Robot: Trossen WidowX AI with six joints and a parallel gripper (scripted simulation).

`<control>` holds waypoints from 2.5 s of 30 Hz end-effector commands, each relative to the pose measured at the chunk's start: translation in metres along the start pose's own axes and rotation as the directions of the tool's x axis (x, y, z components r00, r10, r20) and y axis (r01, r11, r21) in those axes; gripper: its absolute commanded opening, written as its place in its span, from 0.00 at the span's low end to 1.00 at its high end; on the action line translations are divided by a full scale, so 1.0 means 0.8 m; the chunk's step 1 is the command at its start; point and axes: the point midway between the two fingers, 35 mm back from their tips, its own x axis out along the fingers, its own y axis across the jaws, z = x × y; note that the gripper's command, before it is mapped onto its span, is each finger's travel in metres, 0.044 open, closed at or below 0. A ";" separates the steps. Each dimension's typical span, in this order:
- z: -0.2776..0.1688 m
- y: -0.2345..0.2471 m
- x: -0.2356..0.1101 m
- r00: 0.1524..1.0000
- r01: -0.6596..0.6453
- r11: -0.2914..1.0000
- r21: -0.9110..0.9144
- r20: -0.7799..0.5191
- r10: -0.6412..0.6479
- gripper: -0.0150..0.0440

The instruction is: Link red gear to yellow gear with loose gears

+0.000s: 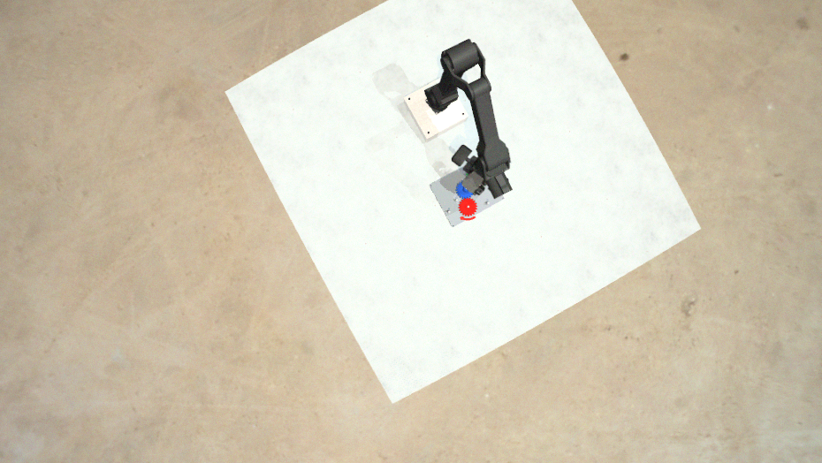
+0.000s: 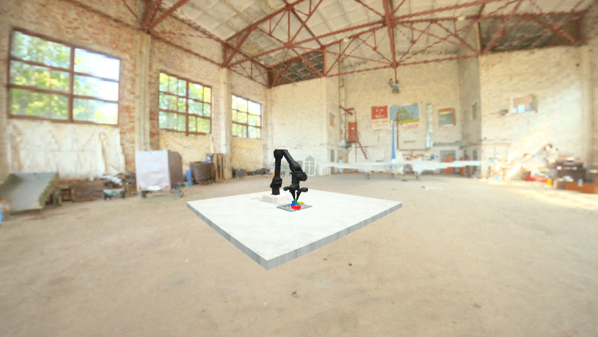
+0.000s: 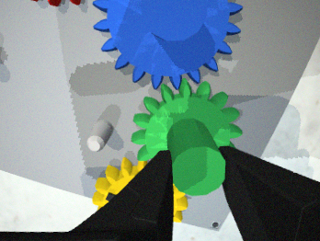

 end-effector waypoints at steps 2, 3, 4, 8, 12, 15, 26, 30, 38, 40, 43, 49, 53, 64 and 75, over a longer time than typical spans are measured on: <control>0.000 0.000 0.002 1.000 -0.002 0.994 -0.106 0.002 0.002 0.25; 0.000 0.000 0.003 1.000 -0.002 0.992 -0.129 0.002 0.002 0.25; 0.000 0.000 0.003 1.000 -0.002 0.989 -0.149 0.002 0.002 0.25; 0.001 -0.001 0.004 1.000 -0.002 0.976 -0.216 0.002 0.002 0.25; 0.001 0.000 0.006 1.000 -0.002 0.971 -0.240 0.002 0.002 0.25; 0.001 0.000 0.005 1.000 -0.002 0.976 -0.218 0.002 0.002 0.39; 0.002 0.001 -0.031 1.000 -0.002 0.997 -0.082 0.002 0.002 0.49; 0.001 0.000 -0.057 1.000 -0.002 0.999 -0.048 0.002 0.002 0.49; -0.002 -0.005 -0.106 1.000 0.005 0.998 -0.064 -0.004 -0.006 0.80; -0.002 -0.005 -0.106 1.000 0.005 0.998 -0.064 -0.004 -0.006 0.89; -0.002 -0.005 -0.106 1.000 0.005 0.998 -0.064 -0.004 -0.006 1.00; -0.002 -0.005 -0.106 1.000 0.005 0.998 -0.064 -0.004 -0.006 1.00; -0.002 -0.005 -0.106 1.000 0.005 0.998 -0.064 -0.004 -0.006 1.00; -0.002 -0.005 -0.106 1.000 0.005 0.998 -0.064 -0.004 -0.006 1.00; -0.002 -0.005 -0.106 1.000 0.005 0.998 -0.064 -0.004 -0.006 1.00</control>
